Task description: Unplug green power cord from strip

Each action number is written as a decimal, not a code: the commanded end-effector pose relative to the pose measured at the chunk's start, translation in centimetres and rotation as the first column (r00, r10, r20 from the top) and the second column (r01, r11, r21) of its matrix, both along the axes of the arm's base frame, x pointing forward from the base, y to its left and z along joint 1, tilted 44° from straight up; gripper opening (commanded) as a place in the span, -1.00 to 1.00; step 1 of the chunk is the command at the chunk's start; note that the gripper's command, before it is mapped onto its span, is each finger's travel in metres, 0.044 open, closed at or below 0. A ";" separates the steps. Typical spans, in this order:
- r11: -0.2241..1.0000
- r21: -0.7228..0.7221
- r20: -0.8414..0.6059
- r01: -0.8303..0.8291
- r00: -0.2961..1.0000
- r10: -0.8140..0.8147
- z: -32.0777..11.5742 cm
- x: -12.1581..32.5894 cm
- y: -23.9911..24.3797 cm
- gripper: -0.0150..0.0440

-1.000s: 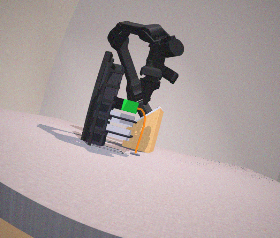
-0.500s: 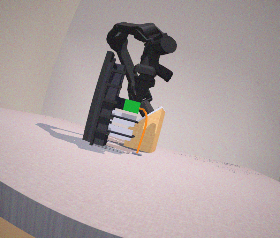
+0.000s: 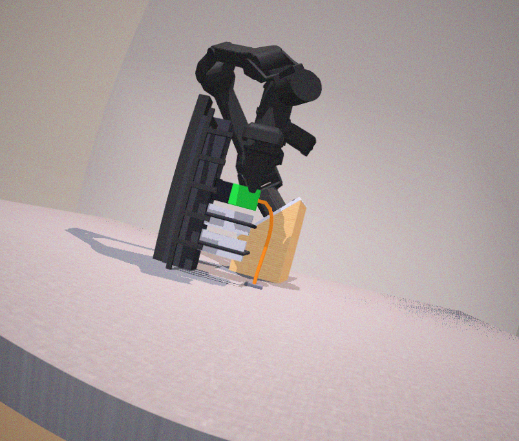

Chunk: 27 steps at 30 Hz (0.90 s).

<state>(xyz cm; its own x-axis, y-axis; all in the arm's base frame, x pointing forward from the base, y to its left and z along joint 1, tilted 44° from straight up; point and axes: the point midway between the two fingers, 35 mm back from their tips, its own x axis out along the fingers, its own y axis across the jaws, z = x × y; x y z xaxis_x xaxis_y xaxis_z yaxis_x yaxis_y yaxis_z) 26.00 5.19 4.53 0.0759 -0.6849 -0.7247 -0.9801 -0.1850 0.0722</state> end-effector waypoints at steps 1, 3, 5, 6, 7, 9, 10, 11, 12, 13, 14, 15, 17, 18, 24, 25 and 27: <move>1.000 -0.005 -0.005 -0.002 1.000 0.002 -0.2 0.0 -0.4 0.05; 1.000 -0.001 -0.001 0.001 1.000 -0.001 -0.1 0.0 -0.1 -0.04; 1.000 -0.001 -0.001 0.001 1.000 -0.001 -0.1 0.0 -0.1 -0.22; 1.000 -0.001 -0.001 0.001 1.000 -0.001 -0.1 0.0 -0.1 -0.31; 1.000 -0.001 -0.001 0.001 1.000 -0.001 -0.1 0.0 -0.1 -0.33; 1.000 -0.001 -0.001 0.001 1.000 -0.001 -0.1 0.0 -0.1 -0.37; 1.000 -0.001 -0.001 0.001 1.000 -0.001 -0.1 0.0 -0.1 -0.40; 1.000 -0.001 -0.001 0.001 1.000 -0.001 -0.1 0.0 -0.1 -0.42; 1.000 -0.001 -0.001 0.001 1.000 -0.001 -0.1 0.0 -0.1 -0.44; 1.000 -0.001 -0.001 0.001 1.000 -0.001 -0.1 0.0 -0.1 -0.46; 1.000 -0.001 -0.001 0.001 1.000 -0.001 -0.1 0.0 -0.1 -0.49; 1.000 -0.001 -0.001 0.001 1.000 -0.001 -0.1 0.0 -0.1 -0.49; 1.000 0.000 -0.001 0.001 1.000 -0.001 -0.2 0.0 0.0 -0.49; 1.000 0.000 -0.001 0.001 1.000 -0.001 -0.3 0.0 0.1 -0.49; 1.000 0.001 -0.002 0.000 1.000 0.000 -0.9 -0.1 0.8 -0.49; 1.000 0.002 -0.002 0.000 1.000 0.000 -1.0 -0.1 0.9 -0.49; 1.000 0.002 -0.002 0.000 1.000 0.000 -1.2 -0.2 1.2 -0.49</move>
<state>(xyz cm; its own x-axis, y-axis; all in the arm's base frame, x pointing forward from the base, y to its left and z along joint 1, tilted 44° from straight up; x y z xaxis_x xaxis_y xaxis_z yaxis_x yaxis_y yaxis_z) 25.99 5.06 4.18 0.0744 -0.7068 -0.7035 -0.9808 -0.1793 0.0765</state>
